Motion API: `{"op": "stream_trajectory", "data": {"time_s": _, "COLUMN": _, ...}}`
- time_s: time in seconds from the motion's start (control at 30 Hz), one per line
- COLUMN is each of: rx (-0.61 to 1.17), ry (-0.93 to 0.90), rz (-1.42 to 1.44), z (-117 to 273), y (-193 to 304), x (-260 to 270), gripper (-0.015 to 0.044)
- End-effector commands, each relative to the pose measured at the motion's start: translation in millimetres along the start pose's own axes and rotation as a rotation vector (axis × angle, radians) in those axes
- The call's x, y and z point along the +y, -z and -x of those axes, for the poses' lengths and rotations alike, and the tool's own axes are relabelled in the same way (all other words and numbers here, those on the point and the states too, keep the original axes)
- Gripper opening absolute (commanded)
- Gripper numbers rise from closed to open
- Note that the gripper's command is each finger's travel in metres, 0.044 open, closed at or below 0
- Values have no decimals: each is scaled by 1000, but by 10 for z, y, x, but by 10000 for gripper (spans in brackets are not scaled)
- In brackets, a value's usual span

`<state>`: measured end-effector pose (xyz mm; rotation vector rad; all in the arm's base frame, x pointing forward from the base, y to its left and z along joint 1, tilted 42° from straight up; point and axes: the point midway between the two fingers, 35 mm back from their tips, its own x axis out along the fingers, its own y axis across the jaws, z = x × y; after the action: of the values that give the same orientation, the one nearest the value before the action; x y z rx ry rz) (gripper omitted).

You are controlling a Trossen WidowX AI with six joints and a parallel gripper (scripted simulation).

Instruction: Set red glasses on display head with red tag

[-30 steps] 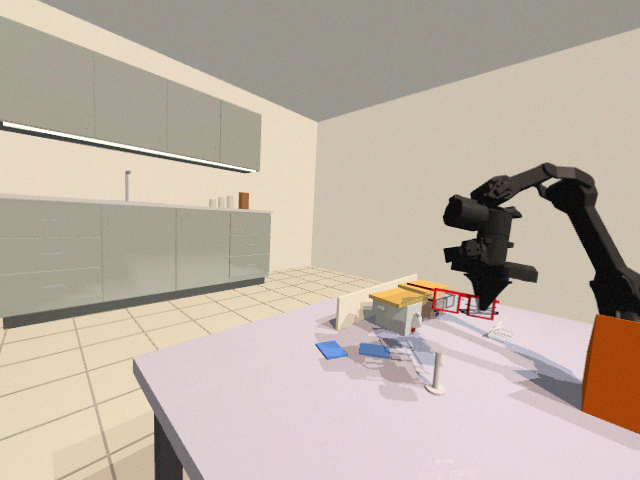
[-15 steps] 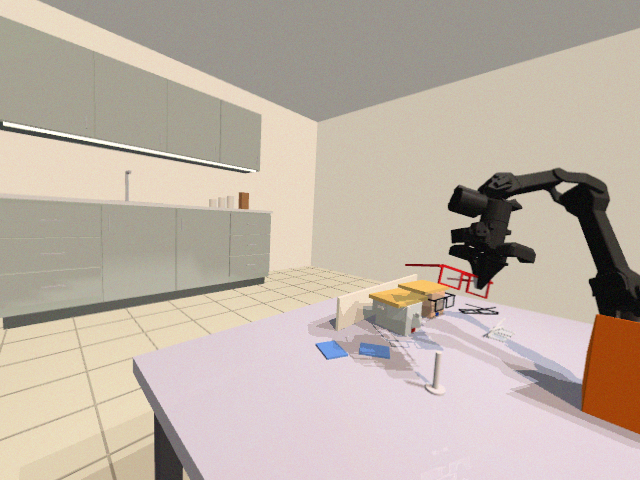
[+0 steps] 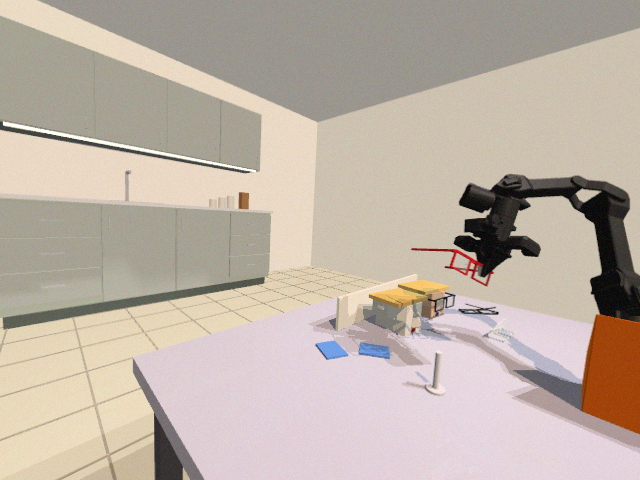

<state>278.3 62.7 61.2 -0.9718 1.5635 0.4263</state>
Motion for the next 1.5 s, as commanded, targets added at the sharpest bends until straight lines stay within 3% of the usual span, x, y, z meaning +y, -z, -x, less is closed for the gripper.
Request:
{"op": "stream_trajectory", "data": {"time_s": 0.0, "rx": -29, "ry": 7, "rz": 37, "z": 89, "y": 105, "x": -48, "gripper": 0}}
{"op": "stream_trajectory", "data": {"time_s": 1.47, "rx": -161, "ry": 309, "rz": 504, "z": 691, "y": 1576, "x": -202, "gripper": 0}}
